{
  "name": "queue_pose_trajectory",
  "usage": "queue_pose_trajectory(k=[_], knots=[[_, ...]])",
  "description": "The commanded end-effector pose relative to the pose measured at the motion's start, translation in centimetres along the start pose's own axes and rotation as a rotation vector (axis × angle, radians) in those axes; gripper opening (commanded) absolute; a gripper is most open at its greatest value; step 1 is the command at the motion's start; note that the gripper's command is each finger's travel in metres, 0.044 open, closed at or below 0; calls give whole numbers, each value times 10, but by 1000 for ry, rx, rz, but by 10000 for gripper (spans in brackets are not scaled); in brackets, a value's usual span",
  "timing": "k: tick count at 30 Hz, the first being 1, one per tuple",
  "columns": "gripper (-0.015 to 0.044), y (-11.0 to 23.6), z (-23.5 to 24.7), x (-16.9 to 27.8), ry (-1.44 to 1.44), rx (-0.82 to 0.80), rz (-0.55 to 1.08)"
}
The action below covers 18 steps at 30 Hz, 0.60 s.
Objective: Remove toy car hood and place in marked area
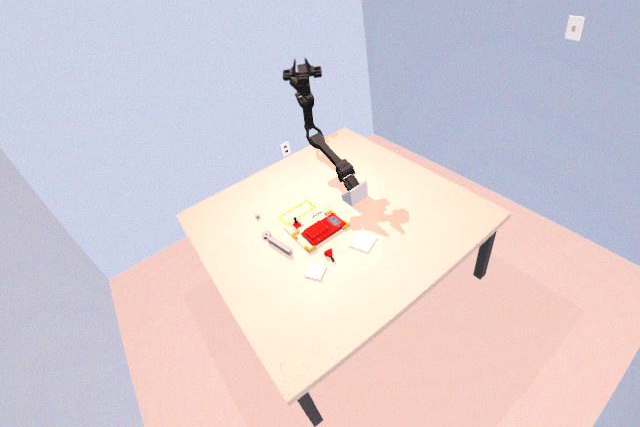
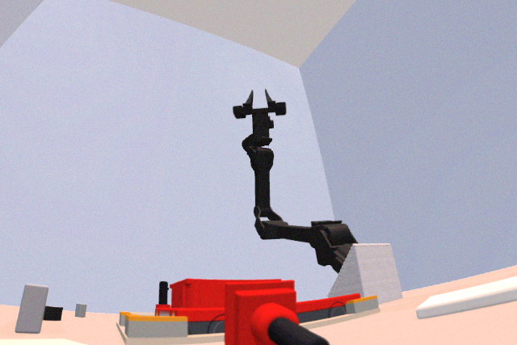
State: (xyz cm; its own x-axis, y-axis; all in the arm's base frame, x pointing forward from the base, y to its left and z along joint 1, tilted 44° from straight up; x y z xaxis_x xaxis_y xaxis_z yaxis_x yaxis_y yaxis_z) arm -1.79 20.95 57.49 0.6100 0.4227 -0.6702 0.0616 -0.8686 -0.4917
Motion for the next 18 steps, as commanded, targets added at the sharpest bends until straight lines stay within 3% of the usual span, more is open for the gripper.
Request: queue_pose_trajectory(k=[1, 8, 18], knots=[[246, -1, 0, 1, -1, -1, 5], [430, -22, 15, 44, -59, -26, 189], [440, -39, 29, 115, -151, -26, 469]])
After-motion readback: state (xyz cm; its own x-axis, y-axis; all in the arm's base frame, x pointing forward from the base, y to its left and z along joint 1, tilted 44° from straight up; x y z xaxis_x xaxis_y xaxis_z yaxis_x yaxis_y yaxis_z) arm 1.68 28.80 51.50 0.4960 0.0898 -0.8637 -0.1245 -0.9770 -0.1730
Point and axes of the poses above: the point midway between the two fingers, 35 mm back from their tips, its own y axis back along the fingers, its own z axis across the jaws, x = y × z, the point moved 9 cm from there along y, back along the fingers, and after that the axes turned 7 degrees about y, right-handed, at the moved point
